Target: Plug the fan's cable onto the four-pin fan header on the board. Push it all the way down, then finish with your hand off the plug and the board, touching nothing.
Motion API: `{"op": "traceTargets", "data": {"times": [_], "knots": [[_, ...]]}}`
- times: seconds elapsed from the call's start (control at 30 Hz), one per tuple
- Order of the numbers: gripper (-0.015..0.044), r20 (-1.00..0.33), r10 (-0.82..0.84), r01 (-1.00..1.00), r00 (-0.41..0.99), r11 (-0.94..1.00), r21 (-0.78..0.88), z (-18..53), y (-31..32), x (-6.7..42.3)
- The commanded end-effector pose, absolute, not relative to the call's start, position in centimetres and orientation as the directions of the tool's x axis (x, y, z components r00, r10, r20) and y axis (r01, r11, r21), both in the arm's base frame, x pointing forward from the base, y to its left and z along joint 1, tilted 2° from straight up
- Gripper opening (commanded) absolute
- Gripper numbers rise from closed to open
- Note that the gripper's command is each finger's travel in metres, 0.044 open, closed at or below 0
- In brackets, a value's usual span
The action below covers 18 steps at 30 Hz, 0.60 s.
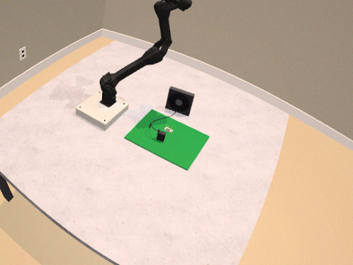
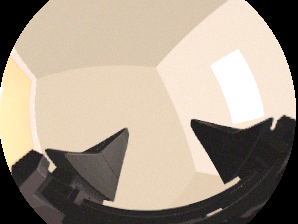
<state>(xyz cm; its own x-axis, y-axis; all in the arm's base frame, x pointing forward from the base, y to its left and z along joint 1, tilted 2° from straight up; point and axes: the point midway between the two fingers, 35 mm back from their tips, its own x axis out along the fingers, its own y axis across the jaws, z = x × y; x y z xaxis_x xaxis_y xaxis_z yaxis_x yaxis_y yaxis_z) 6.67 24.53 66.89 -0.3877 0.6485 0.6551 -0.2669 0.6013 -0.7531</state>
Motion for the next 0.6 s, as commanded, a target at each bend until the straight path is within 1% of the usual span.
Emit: {"op": "traceTargets", "data": {"times": [0.0,0.03,0.1,0.17,0.3,0.43,0.57], "knots": [[0.0426,0.655,0.648,-0.267,-0.388,0.601,-0.753,66.9,24.5,6.7],[0.044,0.655,0.648,-0.267,-0.388,0.601,-0.753,66.9,24.5,6.7],[0.044,0.67,0.629,-0.28,-0.394,0.612,-0.74,67.3,24.1,6.0],[0.044,0.709,0.572,-0.317,-0.413,0.639,-0.701,68.3,22.7,4.2],[0.044,0.76,0.414,-0.353,-0.501,0.704,-0.616,70.2,18.3,-0.4],[0.044,0.787,0.262,-0.4,-0.559,0.746,-0.533,71.2,13.8,-3.7],[0.044,0.797,0.068,-0.475,-0.6,0.772,-0.423,71.8,7.9,-6.6]]}}
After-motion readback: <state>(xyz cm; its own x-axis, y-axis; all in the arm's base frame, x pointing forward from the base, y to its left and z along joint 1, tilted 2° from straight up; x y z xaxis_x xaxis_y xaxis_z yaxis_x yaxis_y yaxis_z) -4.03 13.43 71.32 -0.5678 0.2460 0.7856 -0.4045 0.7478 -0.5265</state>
